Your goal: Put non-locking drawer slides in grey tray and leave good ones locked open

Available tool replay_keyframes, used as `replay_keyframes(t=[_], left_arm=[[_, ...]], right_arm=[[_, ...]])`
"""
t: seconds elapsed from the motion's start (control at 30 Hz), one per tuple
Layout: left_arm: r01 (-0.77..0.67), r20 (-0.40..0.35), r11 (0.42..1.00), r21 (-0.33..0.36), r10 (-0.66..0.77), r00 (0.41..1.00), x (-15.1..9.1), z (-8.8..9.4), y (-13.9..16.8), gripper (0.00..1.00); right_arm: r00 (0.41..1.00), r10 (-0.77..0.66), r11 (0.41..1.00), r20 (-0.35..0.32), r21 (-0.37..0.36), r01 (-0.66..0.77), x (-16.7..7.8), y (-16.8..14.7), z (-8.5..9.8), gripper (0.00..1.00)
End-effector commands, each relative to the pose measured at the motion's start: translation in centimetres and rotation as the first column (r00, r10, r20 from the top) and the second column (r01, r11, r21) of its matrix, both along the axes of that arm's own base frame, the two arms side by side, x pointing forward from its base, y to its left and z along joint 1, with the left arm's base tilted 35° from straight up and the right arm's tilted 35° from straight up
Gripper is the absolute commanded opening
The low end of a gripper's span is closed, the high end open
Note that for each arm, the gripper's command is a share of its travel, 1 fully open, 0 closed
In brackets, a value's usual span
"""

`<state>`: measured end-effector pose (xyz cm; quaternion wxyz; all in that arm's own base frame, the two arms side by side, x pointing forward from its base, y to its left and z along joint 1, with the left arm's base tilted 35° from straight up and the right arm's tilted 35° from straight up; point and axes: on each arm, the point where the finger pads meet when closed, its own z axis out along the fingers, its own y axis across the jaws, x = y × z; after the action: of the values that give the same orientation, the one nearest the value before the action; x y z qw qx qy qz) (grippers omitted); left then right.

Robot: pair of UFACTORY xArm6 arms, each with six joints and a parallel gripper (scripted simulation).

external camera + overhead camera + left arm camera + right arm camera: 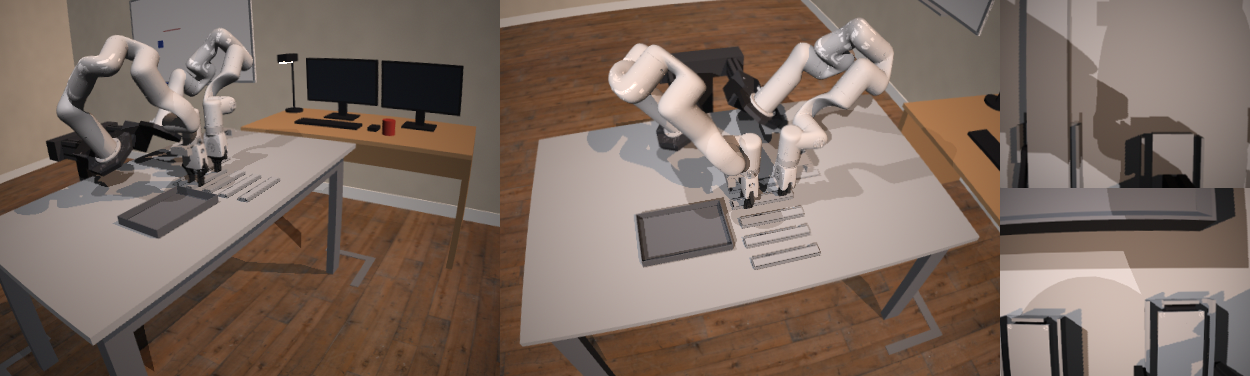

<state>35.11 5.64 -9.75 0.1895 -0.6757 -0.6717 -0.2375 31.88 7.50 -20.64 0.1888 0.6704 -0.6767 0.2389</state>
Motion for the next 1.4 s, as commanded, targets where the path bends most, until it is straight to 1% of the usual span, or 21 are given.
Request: replay_keyframes(t=[0.0,0.33,0.77,1.27,1.37], left_arm=[[-0.001,0.001,1.000,0.001,0.001,1.000,0.0,0.2,0.1,0.00],[-0.001,0.001,1.000,0.001,0.001,1.000,0.0,0.4,0.6,0.00],[-0.001,0.001,1.000,0.001,0.001,1.000,0.0,1.4,1.9,0.00],[-0.001,0.001,1.000,0.001,0.001,1.000,-0.1,3.7,5.1,0.00],[-0.001,0.001,1.000,0.001,0.001,1.000,-0.1,3.9,5.3,0.00]], right_arm=[[1.000,0.001,1.000,0.002,0.002,-0.001,0.1,0.1,0.1,0.00],[1.000,0.001,1.000,0.002,0.002,-0.001,0.1,0.1,0.1,0.00],[1.000,0.001,1.000,0.002,0.002,-0.001,0.1,0.1,0.1,0.00],[1.000,0.001,1.000,0.002,0.002,-0.001,0.1,0.1,0.1,0.00],[1.000,0.001,1.000,0.002,0.002,-0.001,0.1,0.1,0.1,0.00]])
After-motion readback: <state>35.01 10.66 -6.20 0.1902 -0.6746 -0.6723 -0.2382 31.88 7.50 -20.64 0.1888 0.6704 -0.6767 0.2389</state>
